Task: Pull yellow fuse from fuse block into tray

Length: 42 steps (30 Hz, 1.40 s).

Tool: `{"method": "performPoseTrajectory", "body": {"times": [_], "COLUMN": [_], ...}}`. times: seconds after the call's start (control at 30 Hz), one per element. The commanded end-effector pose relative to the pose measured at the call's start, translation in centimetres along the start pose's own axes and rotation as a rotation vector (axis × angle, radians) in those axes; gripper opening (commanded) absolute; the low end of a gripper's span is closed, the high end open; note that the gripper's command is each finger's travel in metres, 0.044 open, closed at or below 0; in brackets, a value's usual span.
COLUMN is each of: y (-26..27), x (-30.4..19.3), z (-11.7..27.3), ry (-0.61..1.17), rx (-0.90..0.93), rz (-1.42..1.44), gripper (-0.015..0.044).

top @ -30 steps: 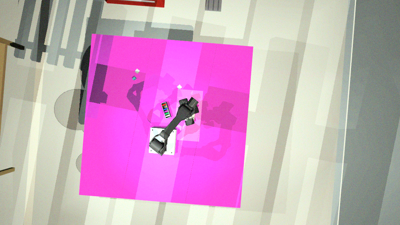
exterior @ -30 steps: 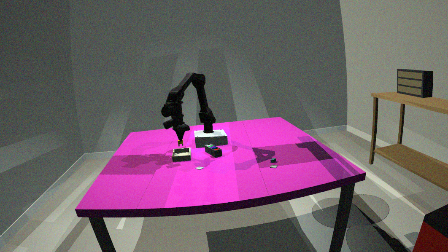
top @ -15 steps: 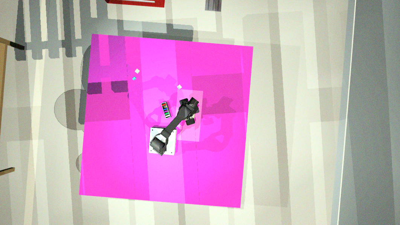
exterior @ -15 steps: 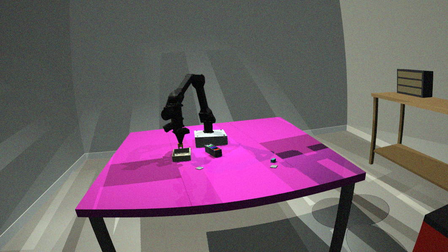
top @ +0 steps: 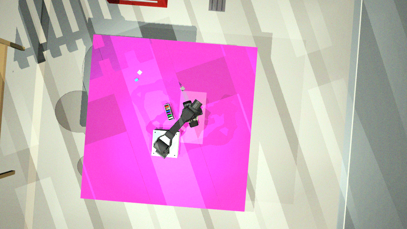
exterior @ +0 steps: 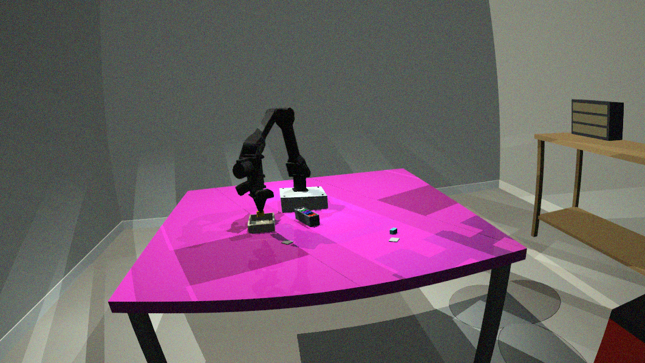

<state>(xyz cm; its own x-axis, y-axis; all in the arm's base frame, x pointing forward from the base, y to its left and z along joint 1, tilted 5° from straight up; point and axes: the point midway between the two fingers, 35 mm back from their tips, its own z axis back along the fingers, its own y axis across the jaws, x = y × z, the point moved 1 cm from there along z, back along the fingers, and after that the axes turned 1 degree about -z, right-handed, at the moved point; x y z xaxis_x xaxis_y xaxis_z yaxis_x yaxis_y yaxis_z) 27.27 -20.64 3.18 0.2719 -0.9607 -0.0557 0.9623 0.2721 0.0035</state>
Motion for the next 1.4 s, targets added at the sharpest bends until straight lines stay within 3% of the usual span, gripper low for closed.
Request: {"method": "performPoseTrajectory", "body": {"times": [0.0,0.3,0.43,1.37], "y": [0.0,0.0,0.0,0.0], "x": [0.0,0.0,0.0,0.0], "z": [0.1,0.4,3.7,3.6], "ry": [-0.001,-0.001,-0.003,0.000], "rx": [0.001,0.000,-0.002,0.000], "rz": [0.000,0.000,0.004,-0.002], "gripper": [0.0105,0.0330,0.0330,0.0330]}}
